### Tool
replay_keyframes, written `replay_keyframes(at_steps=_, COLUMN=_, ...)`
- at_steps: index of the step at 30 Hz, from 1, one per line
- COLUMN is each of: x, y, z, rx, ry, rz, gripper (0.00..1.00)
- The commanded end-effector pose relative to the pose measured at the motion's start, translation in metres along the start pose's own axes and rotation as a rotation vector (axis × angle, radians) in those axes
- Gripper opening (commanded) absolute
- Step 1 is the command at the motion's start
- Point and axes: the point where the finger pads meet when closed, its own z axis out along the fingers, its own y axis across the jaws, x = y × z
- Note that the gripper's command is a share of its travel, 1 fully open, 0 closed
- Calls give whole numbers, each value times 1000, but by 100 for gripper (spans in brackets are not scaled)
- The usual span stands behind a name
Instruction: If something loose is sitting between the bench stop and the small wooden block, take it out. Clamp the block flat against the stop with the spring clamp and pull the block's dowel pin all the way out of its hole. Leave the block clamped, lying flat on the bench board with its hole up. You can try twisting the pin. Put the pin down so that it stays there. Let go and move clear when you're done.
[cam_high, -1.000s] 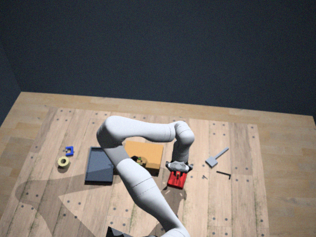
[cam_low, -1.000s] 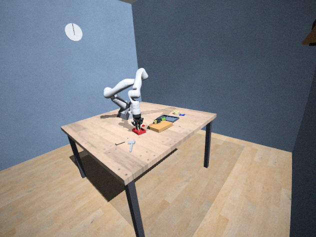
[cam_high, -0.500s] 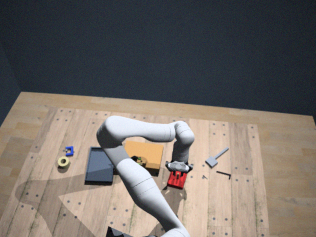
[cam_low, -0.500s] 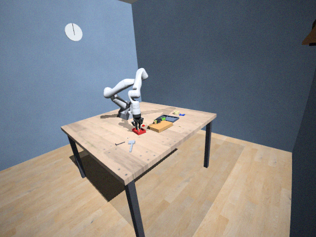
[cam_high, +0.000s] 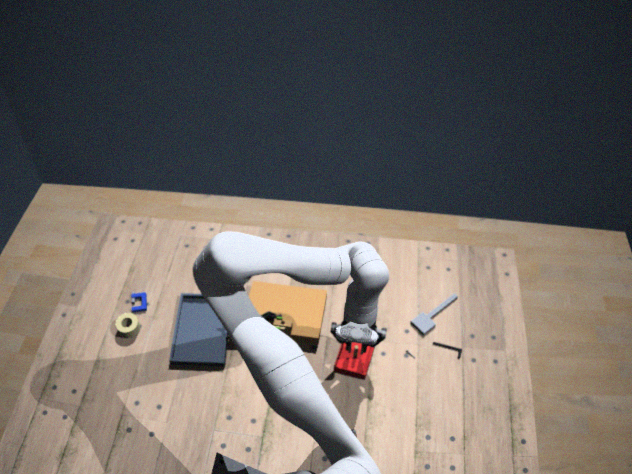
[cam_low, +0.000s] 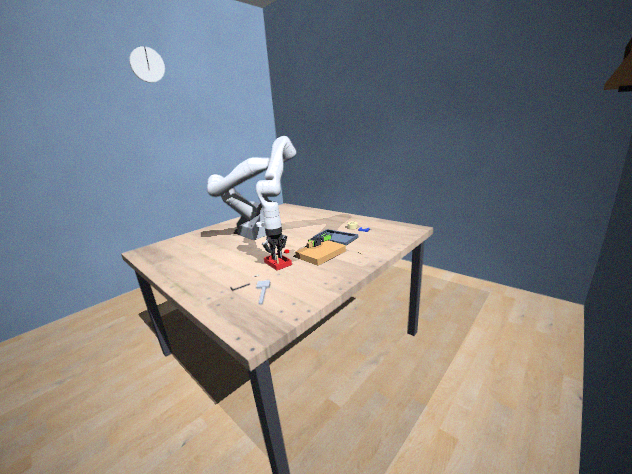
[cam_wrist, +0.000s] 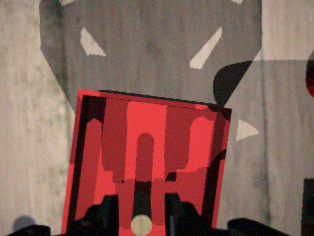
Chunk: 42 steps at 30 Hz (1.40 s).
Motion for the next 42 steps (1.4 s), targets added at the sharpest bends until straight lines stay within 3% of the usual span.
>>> replay_keyframes(at_steps=1, x=-1, y=0, z=-1, rx=0, ry=-2, rz=0, gripper=34)
replay_keyframes(at_steps=18, x=-1, y=0, z=-15, rx=0, ry=-2, rz=0, gripper=34)
replay_keyframes(at_steps=42, x=0, y=0, z=-88, rx=0, ry=-2, rz=0, gripper=34)
